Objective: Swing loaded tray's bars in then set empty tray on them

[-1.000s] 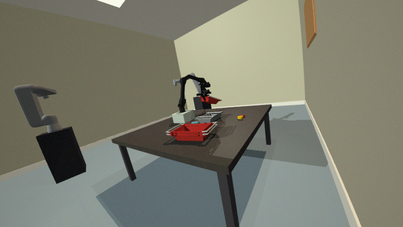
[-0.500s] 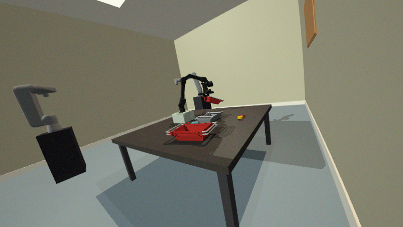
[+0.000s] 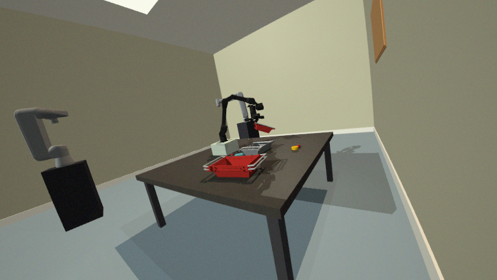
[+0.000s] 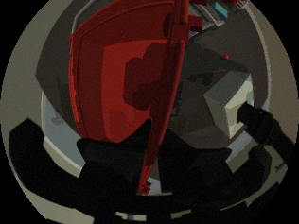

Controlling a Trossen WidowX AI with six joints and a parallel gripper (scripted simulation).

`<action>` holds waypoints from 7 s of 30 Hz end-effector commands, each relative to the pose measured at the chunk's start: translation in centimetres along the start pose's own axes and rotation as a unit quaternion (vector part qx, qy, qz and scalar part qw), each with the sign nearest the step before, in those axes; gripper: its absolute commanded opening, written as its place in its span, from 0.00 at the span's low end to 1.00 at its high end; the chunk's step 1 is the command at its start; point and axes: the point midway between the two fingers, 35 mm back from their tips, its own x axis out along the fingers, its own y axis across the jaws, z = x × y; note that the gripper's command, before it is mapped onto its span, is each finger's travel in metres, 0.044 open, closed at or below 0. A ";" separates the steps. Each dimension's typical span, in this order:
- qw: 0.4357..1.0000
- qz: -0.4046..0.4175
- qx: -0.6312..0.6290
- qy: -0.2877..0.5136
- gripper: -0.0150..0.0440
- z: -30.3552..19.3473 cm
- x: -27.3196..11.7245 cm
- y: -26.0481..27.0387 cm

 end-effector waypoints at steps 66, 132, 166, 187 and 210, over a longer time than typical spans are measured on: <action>0.941 0.010 0.339 -0.017 0.25 23.8 -0.9 -7.5; 0.941 0.010 0.339 -0.017 0.25 23.8 3.0 -7.5; 0.941 0.009 0.339 -0.016 0.25 22.7 6.2 -9.0; 0.941 0.009 0.339 -0.016 0.25 22.4 7.6 -9.5; 0.941 0.009 0.339 -0.016 0.25 22.2 8.9 -9.8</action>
